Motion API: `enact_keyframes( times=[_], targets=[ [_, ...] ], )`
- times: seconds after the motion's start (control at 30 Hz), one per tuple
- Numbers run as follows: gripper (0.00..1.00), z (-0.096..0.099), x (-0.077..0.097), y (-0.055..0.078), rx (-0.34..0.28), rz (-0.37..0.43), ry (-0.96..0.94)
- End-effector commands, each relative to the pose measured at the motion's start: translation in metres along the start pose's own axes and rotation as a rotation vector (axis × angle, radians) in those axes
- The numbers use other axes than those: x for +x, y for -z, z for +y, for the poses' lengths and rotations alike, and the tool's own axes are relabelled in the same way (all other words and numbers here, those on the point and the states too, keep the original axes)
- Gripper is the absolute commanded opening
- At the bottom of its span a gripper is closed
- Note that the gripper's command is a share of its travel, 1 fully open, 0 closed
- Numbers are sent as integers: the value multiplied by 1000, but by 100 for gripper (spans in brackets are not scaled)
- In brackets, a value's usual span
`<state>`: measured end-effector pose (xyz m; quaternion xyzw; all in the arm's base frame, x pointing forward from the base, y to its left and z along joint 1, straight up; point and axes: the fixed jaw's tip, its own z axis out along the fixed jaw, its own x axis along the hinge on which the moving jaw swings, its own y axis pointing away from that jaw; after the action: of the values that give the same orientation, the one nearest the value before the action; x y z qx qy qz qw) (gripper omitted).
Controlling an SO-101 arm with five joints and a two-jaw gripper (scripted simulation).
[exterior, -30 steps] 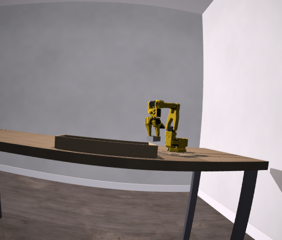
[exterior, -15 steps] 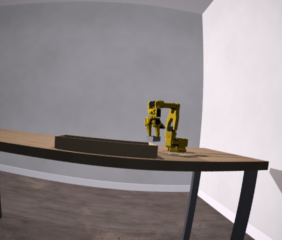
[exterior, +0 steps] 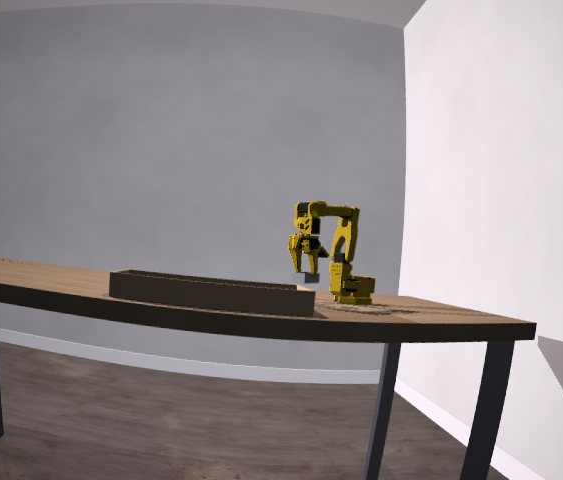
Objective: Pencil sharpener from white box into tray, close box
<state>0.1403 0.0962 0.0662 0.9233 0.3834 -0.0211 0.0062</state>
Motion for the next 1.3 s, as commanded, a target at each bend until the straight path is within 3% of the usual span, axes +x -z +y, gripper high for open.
enact_keyframes(
  times=[0.0,0.7,1.27],
  targets=[
    [21,2,3,5,-5,44,-2],
    [21,2,3,4,-5,44,-2],
    [21,2,5,-12,-5,44,-2]
  ],
)
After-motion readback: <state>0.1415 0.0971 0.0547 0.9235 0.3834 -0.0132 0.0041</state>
